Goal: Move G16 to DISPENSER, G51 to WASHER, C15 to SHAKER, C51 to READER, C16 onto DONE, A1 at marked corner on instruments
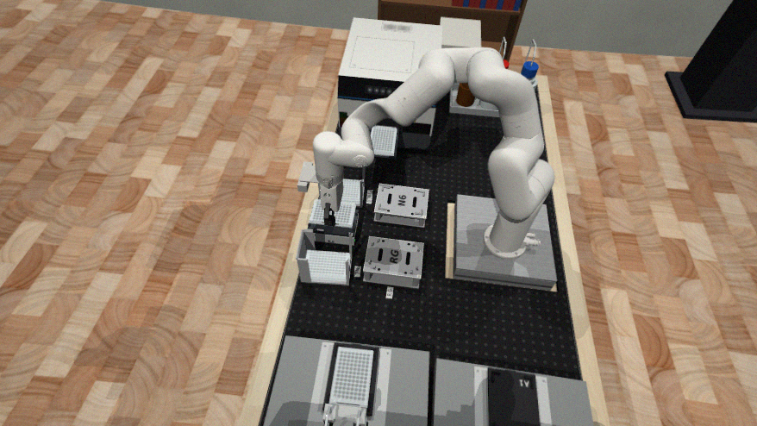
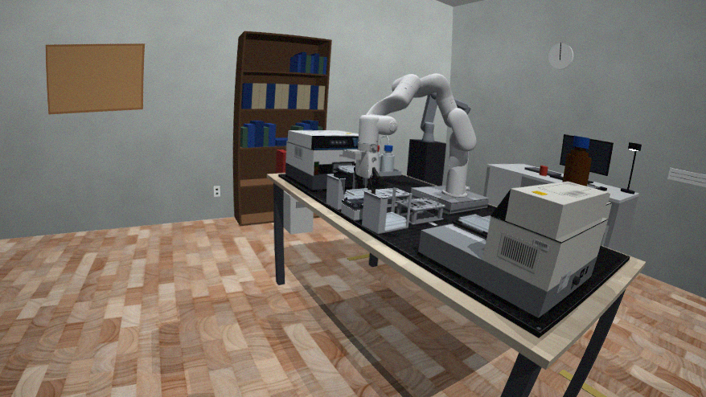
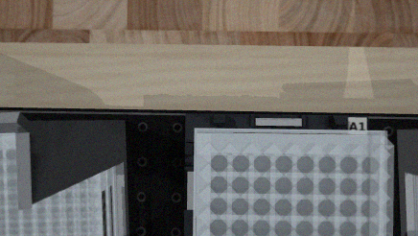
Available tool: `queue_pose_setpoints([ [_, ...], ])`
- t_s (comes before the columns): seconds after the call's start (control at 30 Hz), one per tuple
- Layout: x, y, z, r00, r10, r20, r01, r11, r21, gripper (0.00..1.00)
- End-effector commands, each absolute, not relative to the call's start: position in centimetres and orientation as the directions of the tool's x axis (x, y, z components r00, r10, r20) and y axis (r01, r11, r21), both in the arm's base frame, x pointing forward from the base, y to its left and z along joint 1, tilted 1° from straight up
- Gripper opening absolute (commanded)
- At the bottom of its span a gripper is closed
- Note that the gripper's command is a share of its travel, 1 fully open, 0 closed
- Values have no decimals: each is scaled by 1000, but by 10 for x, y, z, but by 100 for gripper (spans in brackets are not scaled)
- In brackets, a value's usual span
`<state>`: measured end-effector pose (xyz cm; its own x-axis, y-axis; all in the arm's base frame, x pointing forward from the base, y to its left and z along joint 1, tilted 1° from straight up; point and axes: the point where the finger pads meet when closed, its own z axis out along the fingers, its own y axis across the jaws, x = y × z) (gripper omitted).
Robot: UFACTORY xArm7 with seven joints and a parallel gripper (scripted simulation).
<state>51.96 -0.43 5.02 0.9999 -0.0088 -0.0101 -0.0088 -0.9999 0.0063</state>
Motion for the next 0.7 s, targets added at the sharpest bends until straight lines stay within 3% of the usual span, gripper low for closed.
queue_pose_setpoints([
  [0.0, 521, -4, 46, 1000, -9, -5, -9, -1000, 7, 0],
  [0.67, 521, -4, 37, 1000, -9, -5, -9, -1000, 7, 0],
])
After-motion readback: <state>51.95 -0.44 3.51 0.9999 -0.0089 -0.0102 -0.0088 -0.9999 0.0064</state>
